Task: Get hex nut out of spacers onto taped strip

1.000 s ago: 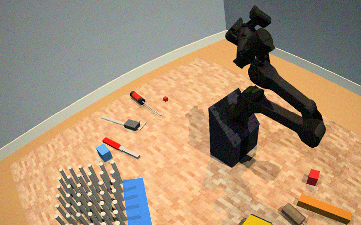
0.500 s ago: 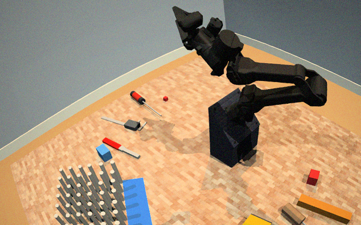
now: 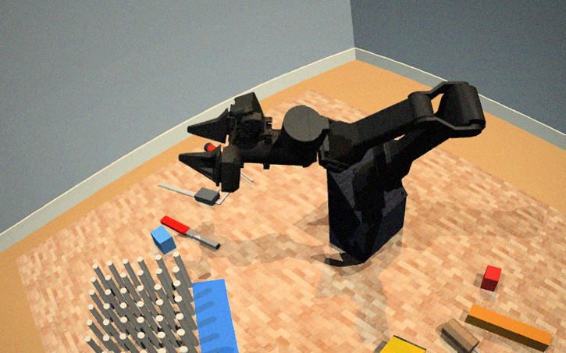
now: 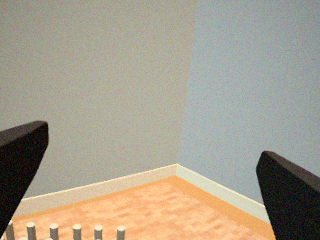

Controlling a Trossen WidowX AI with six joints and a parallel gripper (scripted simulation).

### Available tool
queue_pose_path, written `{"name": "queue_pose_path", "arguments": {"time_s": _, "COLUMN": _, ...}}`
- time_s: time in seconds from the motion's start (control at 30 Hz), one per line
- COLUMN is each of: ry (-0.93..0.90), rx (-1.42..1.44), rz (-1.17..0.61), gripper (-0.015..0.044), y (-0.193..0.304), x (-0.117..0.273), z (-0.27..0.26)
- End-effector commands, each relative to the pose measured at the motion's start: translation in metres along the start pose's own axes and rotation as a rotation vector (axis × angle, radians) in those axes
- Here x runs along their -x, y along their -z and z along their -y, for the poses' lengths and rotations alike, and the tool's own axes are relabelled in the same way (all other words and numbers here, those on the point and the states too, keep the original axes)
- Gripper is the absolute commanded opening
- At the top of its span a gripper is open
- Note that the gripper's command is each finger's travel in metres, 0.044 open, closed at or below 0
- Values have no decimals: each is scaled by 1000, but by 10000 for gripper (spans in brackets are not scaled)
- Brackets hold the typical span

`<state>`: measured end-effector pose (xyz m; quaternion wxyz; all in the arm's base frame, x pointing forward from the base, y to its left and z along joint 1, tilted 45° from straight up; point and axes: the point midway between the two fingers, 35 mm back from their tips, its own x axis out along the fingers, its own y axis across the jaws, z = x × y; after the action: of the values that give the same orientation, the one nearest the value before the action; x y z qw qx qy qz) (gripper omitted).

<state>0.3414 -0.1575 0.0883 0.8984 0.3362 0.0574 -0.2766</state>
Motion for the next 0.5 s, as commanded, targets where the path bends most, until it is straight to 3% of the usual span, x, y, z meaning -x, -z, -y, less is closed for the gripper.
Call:
{"name": "queue_pose_path", "arguments": {"time_s": 0.0, "ry": -159, "rx": 155, "rz": -152, "gripper": 440, "y": 53, "x": -5, "z": -35}}
{"name": "queue_pose_path", "arguments": {"time_s": 0.3, "ry": -595, "rx": 509, "rz": -461, "gripper": 440, "y": 190, "x": 32, "z": -99}}
{"name": "queue_pose_path", "arguments": {"time_s": 0.47, "ry": -630, "rx": 534, "rz": -481, "gripper": 440, "y": 200, "x": 37, "z": -102}}
